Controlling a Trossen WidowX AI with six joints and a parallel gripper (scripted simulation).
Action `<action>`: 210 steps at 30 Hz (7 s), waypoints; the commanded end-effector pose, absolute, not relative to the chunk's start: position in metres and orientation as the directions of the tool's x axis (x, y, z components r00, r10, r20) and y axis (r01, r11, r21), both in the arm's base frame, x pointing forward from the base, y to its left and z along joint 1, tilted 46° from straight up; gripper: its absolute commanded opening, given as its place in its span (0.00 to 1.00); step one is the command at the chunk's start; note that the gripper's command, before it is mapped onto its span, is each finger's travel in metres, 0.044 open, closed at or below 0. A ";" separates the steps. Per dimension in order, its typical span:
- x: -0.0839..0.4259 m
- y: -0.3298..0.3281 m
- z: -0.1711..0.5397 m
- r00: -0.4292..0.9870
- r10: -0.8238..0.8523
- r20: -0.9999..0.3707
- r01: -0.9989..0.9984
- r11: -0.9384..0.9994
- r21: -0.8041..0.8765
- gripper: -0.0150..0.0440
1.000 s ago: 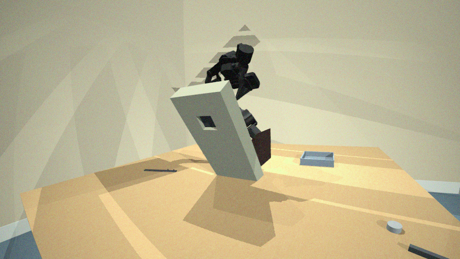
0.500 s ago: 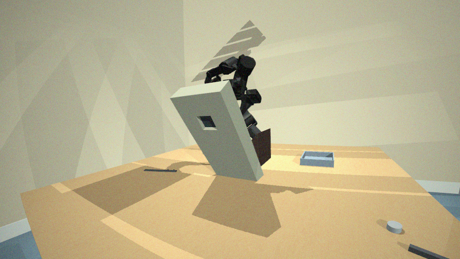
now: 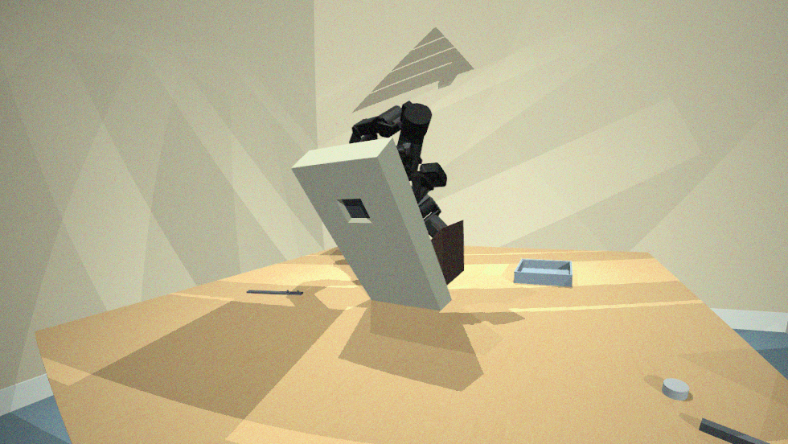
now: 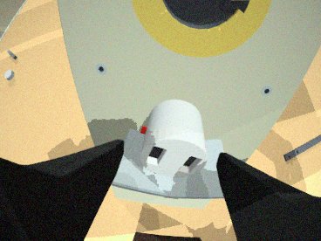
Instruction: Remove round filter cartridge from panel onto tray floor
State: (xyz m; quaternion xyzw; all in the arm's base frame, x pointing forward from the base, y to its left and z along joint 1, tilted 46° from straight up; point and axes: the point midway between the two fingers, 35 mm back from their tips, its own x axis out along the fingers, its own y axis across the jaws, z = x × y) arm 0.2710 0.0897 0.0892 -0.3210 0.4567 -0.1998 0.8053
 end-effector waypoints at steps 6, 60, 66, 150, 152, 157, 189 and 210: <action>0.277 0.078 0.080 0.501 -0.621 -0.603 0.025 0.706 -0.707 0.77; 0.261 0.142 0.138 0.499 -0.615 -0.611 0.025 0.715 -0.699 0.25; 0.252 0.153 0.150 0.501 -0.618 -0.607 0.028 0.712 -0.702 0.25; -0.049 0.214 -0.163 -0.095 -0.252 -0.963 -0.986 -0.107 0.125 0.25; -0.049 0.214 -0.163 -0.095 -0.252 -0.963 -0.986 -0.107 0.125 0.25; -0.049 0.204 -0.176 -0.095 -0.252 -0.963 -0.986 -0.107 0.126 0.25; -0.048 0.165 -0.214 -0.089 -0.259 -0.962 -0.986 -0.112 0.122 0.97; -0.049 0.206 -0.174 -0.095 -0.253 -0.963 -0.986 -0.107 0.125 1.00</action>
